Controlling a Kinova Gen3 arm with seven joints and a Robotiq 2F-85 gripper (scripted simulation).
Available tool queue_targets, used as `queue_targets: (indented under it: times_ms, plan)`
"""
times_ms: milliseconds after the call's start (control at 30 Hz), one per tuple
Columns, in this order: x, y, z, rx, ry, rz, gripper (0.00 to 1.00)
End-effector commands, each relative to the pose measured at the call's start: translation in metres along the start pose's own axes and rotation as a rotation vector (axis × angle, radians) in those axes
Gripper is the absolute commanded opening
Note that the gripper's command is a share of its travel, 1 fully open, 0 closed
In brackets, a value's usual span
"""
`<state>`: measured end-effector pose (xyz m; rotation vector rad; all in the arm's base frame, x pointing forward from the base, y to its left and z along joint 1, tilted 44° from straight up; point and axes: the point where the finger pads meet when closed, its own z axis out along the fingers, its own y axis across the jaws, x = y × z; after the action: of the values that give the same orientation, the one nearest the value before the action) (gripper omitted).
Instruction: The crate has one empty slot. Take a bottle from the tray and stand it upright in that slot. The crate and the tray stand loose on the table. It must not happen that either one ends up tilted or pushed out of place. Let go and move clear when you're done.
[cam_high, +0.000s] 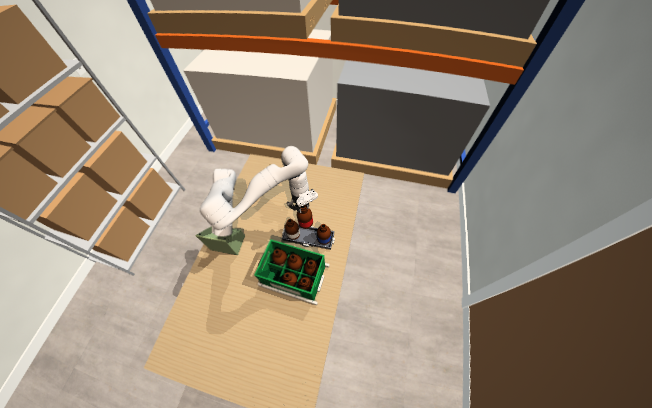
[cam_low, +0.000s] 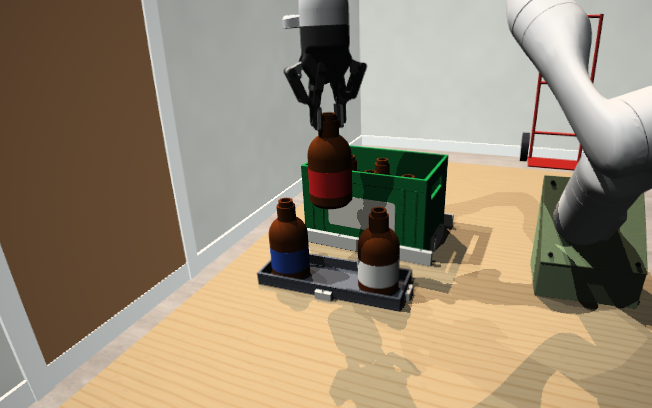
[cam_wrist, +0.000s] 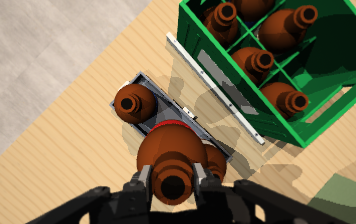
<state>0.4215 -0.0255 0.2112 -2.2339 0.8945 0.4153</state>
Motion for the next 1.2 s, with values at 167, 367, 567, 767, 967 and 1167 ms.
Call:
queue_targets:
  times_ms: [167, 367, 567, 767, 967, 1167]
  plan:
    - [0.0, 0.0, -0.001, 0.001, 0.001, 0.0, 0.0]
    - [0.0, 0.0, -0.001, 0.001, 0.001, 0.0, 0.0]
    - [0.0, 0.0, -0.001, 0.001, 0.001, 0.0, 0.0]
    - [0.0, 0.0, -0.005, 0.001, 0.001, 0.0, 0.0]
    - [0.0, 0.0, -0.01, 0.001, 0.001, 0.0, 0.0]
    - [0.0, 0.0, -0.017, 0.001, 0.001, 0.0, 0.0]
